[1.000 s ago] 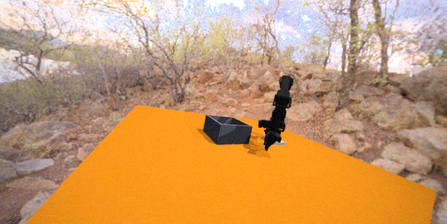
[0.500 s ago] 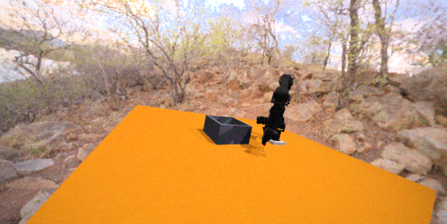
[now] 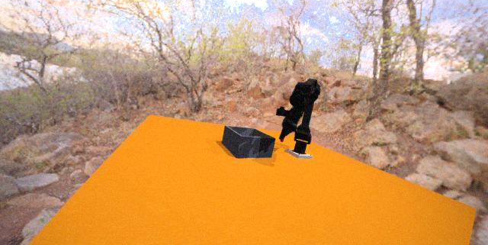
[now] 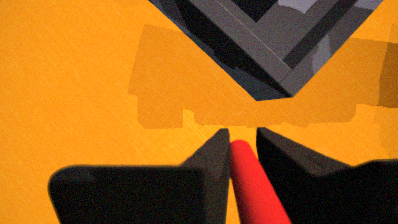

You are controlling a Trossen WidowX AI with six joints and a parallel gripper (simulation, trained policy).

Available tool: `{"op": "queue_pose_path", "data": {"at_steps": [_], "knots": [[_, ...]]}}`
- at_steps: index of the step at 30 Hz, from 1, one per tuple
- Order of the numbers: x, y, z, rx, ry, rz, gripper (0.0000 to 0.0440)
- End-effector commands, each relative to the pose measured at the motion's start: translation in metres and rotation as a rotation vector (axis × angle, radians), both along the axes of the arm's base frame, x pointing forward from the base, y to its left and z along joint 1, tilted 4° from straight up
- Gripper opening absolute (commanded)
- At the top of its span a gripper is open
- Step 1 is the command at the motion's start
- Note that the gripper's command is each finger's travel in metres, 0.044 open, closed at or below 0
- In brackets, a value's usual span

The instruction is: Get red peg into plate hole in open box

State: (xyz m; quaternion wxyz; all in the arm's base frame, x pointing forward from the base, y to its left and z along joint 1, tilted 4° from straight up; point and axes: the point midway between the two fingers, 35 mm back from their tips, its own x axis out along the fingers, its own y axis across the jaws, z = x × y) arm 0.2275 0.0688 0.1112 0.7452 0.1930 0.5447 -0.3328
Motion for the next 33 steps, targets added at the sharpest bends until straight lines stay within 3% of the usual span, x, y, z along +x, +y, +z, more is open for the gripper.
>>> {"op": "queue_pose_path", "data": {"at_steps": [1,15,33], "knots": [[0.006,-0.009,0.009,-0.013,-0.021,-0.028,0.0],[0.043,-0.062,0.025,-0.041,-0.092,-0.162,0.0],[0.083,-0.125,0.002,-0.031,-0.063,-0.152,0.0]]}}
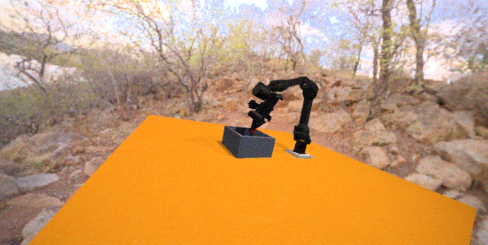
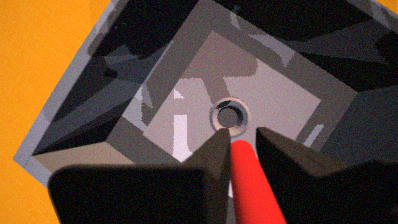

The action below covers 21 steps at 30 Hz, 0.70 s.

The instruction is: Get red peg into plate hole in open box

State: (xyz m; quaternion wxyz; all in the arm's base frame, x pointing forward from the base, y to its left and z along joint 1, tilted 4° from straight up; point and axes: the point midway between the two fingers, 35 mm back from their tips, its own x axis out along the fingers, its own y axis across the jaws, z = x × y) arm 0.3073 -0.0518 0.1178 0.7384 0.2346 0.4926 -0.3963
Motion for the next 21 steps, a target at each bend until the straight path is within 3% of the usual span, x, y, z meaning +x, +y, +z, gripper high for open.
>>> {"op": "queue_pose_path", "data": {"at_steps": [1,10,17,21], "knots": [[0.005,-0.006,-0.006,0.012,0.014,0.02,0.0],[0.012,-0.018,-0.032,0.051,0.062,0.093,0.0006],[0.015,-0.022,-0.049,0.096,0.104,0.121,0.0145],[0.022,-0.027,-0.043,0.099,0.11,0.153,0.0148]]}}
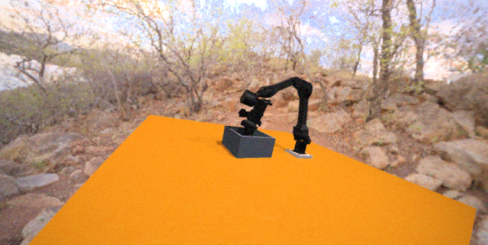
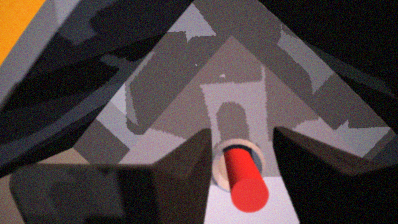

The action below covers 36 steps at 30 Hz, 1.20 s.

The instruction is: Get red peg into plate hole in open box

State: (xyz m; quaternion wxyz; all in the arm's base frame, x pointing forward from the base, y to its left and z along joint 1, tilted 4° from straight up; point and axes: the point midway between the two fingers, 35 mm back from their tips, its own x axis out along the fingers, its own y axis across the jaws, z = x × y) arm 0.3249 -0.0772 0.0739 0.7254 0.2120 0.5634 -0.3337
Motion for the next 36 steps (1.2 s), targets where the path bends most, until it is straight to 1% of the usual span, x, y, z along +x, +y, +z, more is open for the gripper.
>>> {"op": "queue_pose_path", "data": {"at_steps": [1,4,6,9,11,13,19,20,31,33,35,36], "knots": [[0.007,-0.002,0.003,0.012,0.002,0.019,0.015],[0.014,-0.003,0.009,0.024,0.001,0.026,0.0161],[0.019,-0.003,0.012,0.035,0.006,0.028,0.0176],[0.026,-0.002,0.016,0.052,0.013,0.031,0.0209],[0.031,-0.002,0.019,0.063,0.017,0.034,0.0238],[0.036,0.0,0.022,0.075,0.021,0.037,0.0278],[0.051,0.007,0.031,0.127,0.025,0.042,0.0435],[0.054,0.01,0.035,0.142,0.019,0.041,0.044],[0.092,0.035,0.063,0.228,-0.068,0.095,0.044],[0.095,0.037,0.065,0.233,-0.074,0.099,0.044],[0.096,0.027,0.063,0.209,-0.065,0.071,0.044],[0.098,0.028,0.063,0.209,-0.058,0.061,0.044]]}}
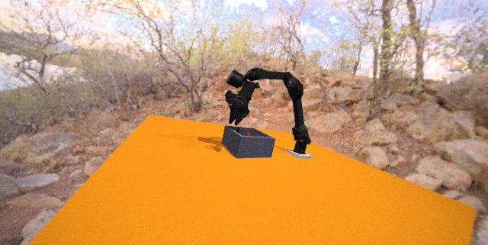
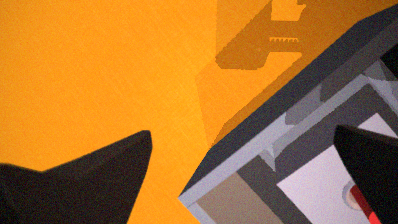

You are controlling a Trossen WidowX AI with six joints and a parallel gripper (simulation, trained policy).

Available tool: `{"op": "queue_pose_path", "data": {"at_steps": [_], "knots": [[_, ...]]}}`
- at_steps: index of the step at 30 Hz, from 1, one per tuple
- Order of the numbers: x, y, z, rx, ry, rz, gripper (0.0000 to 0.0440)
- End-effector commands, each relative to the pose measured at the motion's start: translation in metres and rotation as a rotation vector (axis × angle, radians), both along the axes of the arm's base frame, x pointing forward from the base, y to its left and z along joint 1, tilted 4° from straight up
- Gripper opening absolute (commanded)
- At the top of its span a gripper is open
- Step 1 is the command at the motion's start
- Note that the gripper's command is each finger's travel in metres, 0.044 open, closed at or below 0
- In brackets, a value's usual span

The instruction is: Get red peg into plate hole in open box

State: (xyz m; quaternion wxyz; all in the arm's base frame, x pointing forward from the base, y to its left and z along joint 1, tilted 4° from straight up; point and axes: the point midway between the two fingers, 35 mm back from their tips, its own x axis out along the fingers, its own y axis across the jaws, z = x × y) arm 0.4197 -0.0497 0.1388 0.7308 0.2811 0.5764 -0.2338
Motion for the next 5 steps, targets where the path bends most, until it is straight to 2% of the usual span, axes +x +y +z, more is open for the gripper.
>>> {"op": "queue_pose_path", "data": {"at_steps": [1,5], "knots": [[0.004,0.0018,-0.0009,-0.009,0.026,-0.021,0.044],[0.0073,0.0043,0.0055,-0.001,0.065,-0.039,0.044]]}}
